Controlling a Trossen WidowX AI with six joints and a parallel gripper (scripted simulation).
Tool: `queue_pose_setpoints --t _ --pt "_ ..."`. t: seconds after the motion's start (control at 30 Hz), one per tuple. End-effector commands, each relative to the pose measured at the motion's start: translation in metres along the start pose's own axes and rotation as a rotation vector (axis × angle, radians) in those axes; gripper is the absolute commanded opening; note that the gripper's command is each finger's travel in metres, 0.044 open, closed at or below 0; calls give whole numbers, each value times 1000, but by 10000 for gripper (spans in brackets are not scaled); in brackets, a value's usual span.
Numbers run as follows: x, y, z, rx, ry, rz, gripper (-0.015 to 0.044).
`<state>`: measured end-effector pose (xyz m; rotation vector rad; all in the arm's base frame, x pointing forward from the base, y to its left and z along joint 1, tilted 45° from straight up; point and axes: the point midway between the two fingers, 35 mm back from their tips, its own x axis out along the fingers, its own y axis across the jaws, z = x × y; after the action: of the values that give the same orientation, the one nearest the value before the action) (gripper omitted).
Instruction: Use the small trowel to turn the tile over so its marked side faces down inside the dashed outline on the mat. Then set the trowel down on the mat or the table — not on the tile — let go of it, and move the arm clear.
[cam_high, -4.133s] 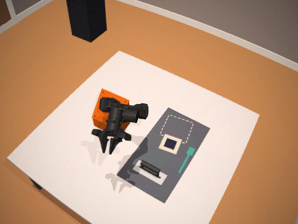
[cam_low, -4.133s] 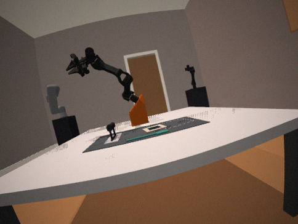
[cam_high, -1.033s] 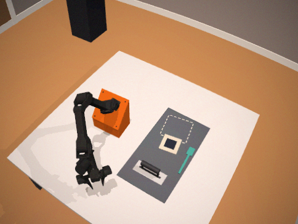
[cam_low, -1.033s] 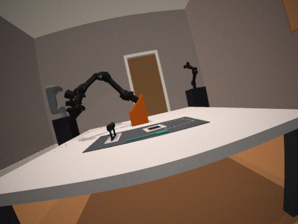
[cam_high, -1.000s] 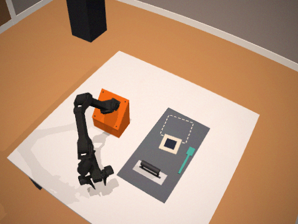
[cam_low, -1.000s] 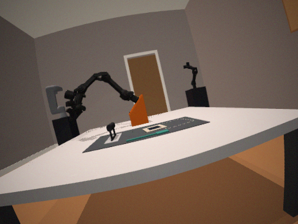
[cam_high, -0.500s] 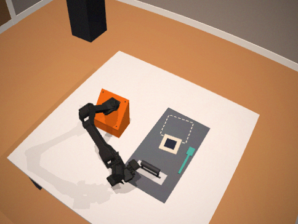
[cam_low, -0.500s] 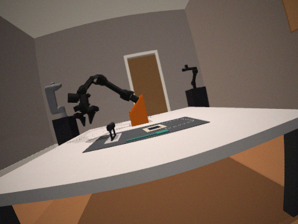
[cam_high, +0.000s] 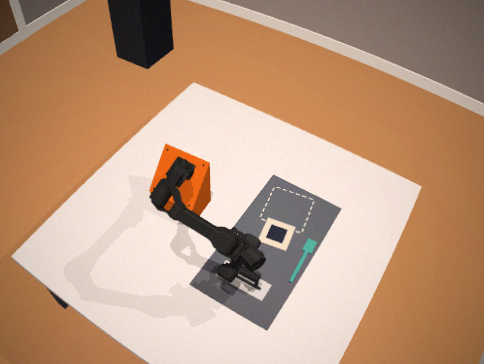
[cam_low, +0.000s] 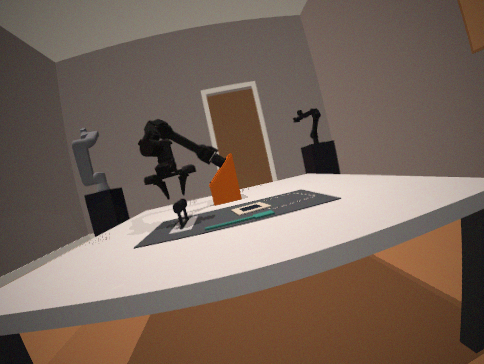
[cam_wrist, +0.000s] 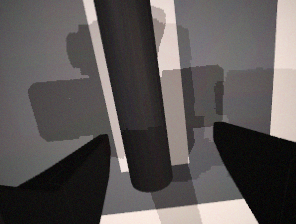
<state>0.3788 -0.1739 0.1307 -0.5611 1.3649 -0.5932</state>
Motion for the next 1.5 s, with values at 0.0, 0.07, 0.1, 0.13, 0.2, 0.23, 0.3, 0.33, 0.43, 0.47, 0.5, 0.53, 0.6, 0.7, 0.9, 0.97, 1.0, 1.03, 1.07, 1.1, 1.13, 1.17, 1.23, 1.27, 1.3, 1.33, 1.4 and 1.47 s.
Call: queue_pose_setpoints --t 0.0,0.07,0.1,0.13,0.2,0.23,0.3,0.33,0.43,0.47,0.5,0.53,0.6,0.7,0.9,0.97,1.0,1.03,1.07,1.1,1.13,1.17,1.23,1.27,1.3,1.33,1.4,1.47 --pt "-4 19 4 -55 27 -40 270" --pt "-4 19 4 -55 27 -40 270" --pt "-4 19 4 -55 27 -40 270" --pt "-4 19 4 -55 27 -40 270" --pt "-1 19 4 -55 27 -40 270" --pt "0 19 4 -55 27 -40 270" --pt "4 19 4 -54 27 -40 270" --pt "5 19 4 -54 27 -40 270" --pt "10 19 4 -54 26 -40 270" --pt "12 19 4 -54 26 -40 270" --pt "13 18 4 -54 26 -40 270" --pt "15 18 4 -54 26 -40 270" --pt "18 18 4 -54 26 -41 270" --pt "23 18 5 -55 26 -41 270" --pt "33 17 4 -55 25 -42 270" --pt "36 17 4 -55 25 -42 270" --pt "38 17 4 -55 25 -42 270" --pt "39 17 4 -55 25 -42 270" --pt "40 17 4 -55 25 -42 270" --pt "41 17 4 -55 25 -42 270" --pt "41 17 4 -55 25 -42 244" --pt "41 17 4 -55 25 -42 217" --pt "41 17 4 -55 25 -42 185" --pt "41 17 4 -55 25 -42 178" --pt "41 17 4 -55 25 -42 171" --pt "41 17 4 -55 25 -42 165" --pt "41 17 4 -55 25 -42 151" --pt "41 17 4 -55 25 -42 138"
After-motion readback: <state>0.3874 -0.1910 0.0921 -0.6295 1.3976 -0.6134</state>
